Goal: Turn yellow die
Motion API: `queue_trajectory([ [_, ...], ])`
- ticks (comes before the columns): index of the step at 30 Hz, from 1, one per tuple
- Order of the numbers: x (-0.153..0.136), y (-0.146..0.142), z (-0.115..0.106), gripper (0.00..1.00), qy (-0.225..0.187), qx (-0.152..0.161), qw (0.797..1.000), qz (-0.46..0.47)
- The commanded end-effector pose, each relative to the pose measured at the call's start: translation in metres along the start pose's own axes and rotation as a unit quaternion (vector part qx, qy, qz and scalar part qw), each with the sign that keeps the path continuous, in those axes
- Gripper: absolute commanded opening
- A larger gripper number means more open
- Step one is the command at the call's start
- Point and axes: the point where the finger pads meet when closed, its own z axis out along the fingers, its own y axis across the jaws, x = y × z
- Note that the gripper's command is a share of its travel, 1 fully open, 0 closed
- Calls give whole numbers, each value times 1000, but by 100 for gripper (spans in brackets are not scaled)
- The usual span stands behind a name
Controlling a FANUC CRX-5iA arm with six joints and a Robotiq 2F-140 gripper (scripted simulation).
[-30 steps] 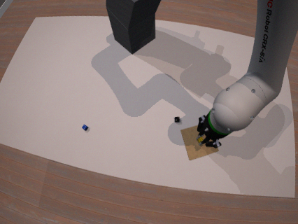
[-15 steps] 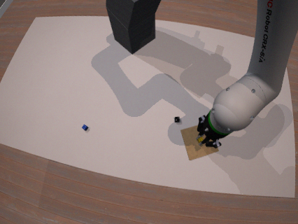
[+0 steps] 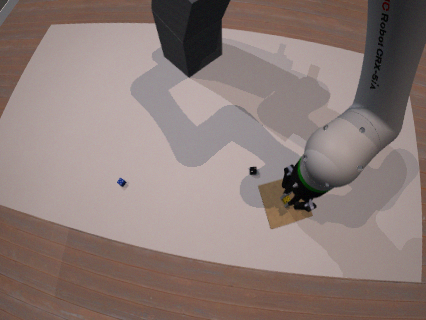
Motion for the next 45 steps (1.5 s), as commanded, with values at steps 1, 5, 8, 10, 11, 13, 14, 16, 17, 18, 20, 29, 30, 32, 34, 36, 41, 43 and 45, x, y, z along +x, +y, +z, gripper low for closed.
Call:
queue_trajectory([
  [1, 0, 0, 0, 18, 0, 0, 1000, 0],
  [5, 0, 0, 0, 18, 0, 0, 1000, 0],
  [8, 0, 0, 0, 18, 0, 0, 1000, 0],
  [10, 0, 0, 0, 18, 0, 0, 1000, 0],
  [11, 0, 0, 0, 18, 0, 0, 1000, 0],
  [13, 0, 0, 0, 21, 0, 0, 1000, 0],
  [14, 0, 0, 0, 21, 0, 0, 1000, 0],
  [16, 0, 0, 0, 21, 0, 0, 1000, 0],
  [17, 0, 0, 0, 23, 0, 0, 1000, 0],
  [18, 0, 0, 0, 23, 0, 0, 1000, 0],
  [20, 0, 0, 0, 25, 0, 0, 1000, 0],
  [29, 0, 0, 0, 29, 0, 0, 1000, 0],
  [30, 0, 0, 0, 29, 0, 0, 1000, 0],
  [32, 0, 0, 0, 29, 0, 0, 1000, 0],
  [34, 0, 0, 0, 29, 0, 0, 1000, 0],
  [36, 0, 0, 0, 29, 0, 0, 1000, 0],
  [41, 0, 0, -3, 29, 0, 0, 1000, 0],
  [43, 0, 0, -8, 29, 0, 0, 1000, 0],
  [45, 0, 0, -15, 29, 0, 0, 1000, 0],
])
